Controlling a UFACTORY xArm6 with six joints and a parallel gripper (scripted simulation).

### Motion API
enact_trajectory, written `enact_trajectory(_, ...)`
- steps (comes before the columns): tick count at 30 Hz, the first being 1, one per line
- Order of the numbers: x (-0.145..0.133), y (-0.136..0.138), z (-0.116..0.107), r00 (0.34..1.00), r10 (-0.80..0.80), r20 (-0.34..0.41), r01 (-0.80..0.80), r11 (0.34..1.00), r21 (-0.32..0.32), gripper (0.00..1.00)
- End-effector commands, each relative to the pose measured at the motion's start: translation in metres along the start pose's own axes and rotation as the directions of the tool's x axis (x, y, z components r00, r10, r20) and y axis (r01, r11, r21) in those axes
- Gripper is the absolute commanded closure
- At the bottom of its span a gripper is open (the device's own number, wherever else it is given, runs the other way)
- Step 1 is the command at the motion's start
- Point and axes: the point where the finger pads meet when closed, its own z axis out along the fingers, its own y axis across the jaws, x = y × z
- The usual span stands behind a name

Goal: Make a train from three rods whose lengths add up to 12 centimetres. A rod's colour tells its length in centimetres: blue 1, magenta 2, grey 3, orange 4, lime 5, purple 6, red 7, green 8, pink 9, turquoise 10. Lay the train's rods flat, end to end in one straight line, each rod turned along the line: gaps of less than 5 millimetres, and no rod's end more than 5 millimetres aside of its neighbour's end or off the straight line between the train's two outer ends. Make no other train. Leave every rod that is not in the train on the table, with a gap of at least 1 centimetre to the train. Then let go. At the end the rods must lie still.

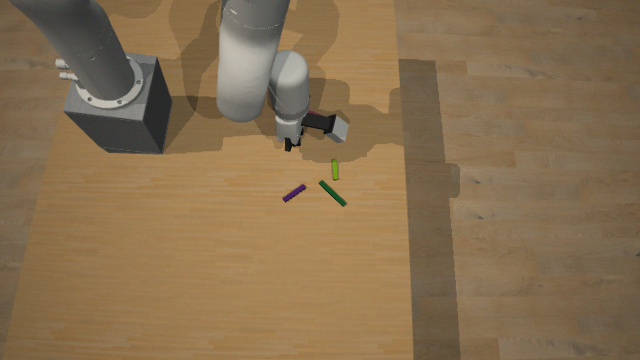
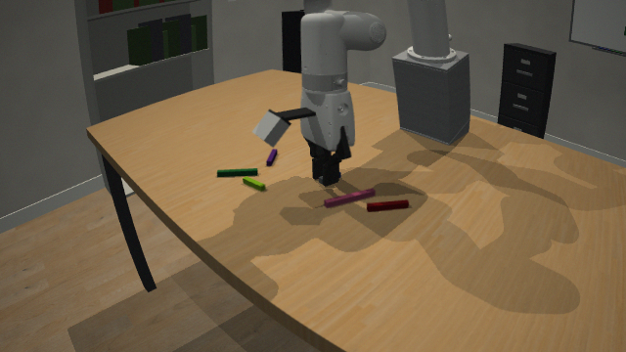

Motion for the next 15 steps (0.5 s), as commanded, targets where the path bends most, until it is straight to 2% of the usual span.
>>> enact_trajectory(1, 0.001, -0.0001, -0.0005, 1.0, 0.0, -0.002, 0.0, 1.0, 0.0, 0.76)
enact_trajectory(15, 0.001, -0.0001, -0.0018, 1.0, 0.0, -0.002, 0.0, 1.0, 0.0, 0.76)
